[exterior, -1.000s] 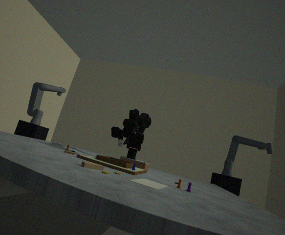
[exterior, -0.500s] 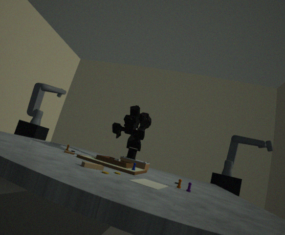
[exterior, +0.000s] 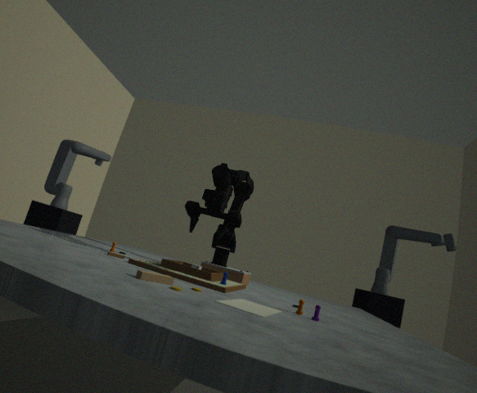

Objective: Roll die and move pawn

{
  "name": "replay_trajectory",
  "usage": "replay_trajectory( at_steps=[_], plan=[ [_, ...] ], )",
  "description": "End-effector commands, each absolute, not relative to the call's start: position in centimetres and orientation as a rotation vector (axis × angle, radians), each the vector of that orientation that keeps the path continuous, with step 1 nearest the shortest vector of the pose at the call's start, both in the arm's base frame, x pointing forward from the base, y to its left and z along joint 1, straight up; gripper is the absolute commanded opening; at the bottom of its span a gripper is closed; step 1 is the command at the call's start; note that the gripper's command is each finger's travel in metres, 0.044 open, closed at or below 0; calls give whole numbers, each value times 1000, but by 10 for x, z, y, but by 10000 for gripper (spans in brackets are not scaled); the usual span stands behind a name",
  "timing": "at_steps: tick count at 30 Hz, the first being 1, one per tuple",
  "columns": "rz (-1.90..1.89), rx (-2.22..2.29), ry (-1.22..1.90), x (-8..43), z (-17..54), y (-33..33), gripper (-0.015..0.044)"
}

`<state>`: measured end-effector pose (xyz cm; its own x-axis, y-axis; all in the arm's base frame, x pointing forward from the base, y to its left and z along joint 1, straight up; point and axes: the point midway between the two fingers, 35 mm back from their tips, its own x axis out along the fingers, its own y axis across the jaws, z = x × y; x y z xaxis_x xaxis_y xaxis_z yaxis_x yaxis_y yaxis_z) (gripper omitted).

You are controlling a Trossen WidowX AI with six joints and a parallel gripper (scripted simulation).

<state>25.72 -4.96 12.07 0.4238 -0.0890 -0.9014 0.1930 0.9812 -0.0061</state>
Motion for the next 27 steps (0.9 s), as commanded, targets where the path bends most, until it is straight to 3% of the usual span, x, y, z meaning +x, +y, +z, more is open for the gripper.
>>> replay_trajectory(
  at_steps=[1, 6, 10, 19, 27],
  plan=[
    [-162, 122, 1324, 263, 109, -50, 440],
    [-153, 141, 1518, 267, 99, -51, 440],
    [-163, 133, 1452, 266, 102, -51, 440],
    [-328, 345, 1501, 345, 80, 32, 204],
    [-367, 383, 1509, 356, 72, 51, 200]
  ],
)
